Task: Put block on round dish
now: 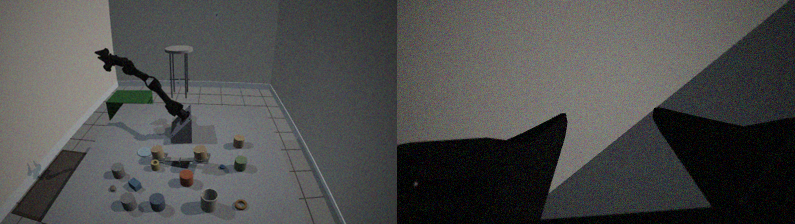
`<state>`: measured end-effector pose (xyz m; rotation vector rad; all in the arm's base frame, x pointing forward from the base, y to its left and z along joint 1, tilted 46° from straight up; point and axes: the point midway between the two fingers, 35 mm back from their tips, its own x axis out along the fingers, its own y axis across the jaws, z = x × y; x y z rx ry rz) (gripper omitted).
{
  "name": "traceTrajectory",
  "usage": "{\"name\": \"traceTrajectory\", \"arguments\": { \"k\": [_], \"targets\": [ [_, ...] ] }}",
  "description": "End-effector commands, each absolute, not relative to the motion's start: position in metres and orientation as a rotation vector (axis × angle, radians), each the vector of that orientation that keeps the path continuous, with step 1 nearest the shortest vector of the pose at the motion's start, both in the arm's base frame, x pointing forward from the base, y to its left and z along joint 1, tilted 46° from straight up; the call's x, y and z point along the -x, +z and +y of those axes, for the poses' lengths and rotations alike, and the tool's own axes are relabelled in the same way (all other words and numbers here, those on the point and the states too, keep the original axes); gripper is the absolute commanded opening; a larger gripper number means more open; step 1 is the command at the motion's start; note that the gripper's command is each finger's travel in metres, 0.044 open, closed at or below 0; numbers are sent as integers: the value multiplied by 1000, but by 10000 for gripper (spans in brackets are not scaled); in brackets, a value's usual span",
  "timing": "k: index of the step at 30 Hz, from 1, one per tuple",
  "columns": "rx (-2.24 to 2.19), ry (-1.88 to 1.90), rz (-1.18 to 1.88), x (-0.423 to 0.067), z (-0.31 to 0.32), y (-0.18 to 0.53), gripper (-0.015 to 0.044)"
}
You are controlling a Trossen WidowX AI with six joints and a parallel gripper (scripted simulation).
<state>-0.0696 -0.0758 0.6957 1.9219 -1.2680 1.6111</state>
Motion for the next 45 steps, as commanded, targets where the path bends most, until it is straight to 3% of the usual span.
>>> {"name": "traceTrajectory", "arguments": {
  "k": [1,26,45],
  "targets": [
    [-1925,1605,-1265,68,-76,696,426],
    [-2156,796,-801,-165,-17,639,440],
    [-2011,266,-397,-284,56,525,440]
  ]
}}
